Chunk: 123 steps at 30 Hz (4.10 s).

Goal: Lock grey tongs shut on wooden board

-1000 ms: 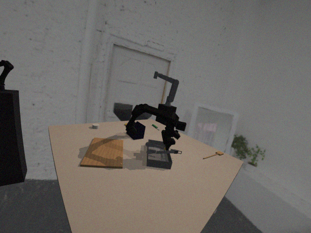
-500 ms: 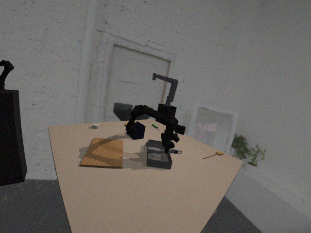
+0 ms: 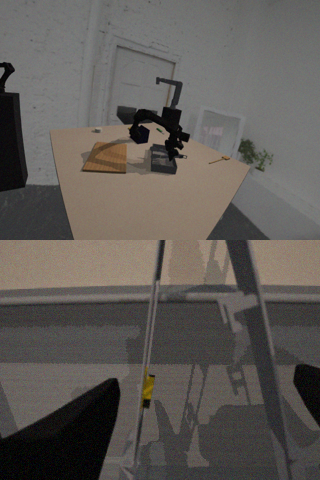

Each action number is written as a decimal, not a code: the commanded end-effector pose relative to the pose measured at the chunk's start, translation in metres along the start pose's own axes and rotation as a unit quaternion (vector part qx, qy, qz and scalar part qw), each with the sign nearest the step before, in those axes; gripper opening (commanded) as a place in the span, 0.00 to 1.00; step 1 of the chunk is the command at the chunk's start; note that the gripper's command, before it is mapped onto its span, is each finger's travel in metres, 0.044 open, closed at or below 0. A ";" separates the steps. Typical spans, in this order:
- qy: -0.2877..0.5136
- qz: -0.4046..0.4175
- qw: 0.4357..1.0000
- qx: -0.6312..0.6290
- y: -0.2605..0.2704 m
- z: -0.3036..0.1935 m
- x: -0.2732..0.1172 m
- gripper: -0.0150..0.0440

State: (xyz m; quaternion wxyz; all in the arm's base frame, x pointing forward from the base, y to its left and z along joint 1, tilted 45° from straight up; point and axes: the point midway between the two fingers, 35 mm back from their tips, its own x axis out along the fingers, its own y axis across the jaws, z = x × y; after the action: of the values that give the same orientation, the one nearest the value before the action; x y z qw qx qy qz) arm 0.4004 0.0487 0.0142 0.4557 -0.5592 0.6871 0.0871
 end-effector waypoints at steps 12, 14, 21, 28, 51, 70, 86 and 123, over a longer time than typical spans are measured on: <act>0.001 0.000 1.000 0.000 0.001 -0.002 0.017 0.96; 0.001 0.000 1.000 0.000 0.001 -0.002 0.017 0.87; 0.001 0.000 1.000 0.000 0.001 -0.002 0.017 0.79; 0.001 0.000 1.000 0.000 0.001 -0.002 0.017 0.71; 0.001 0.000 1.000 0.000 0.001 -0.002 0.017 0.45; 0.001 0.000 1.000 0.000 0.001 -0.002 0.017 0.10; 0.002 -0.003 1.000 -0.016 0.003 -0.001 -0.082 0.00; 0.003 -0.001 0.952 -0.305 -0.050 -0.148 -0.083 0.00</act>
State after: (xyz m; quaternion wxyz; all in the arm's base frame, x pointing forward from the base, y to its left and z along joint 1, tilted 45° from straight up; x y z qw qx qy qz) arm 0.3678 0.0030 0.1673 0.2815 -0.6616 0.6386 0.2743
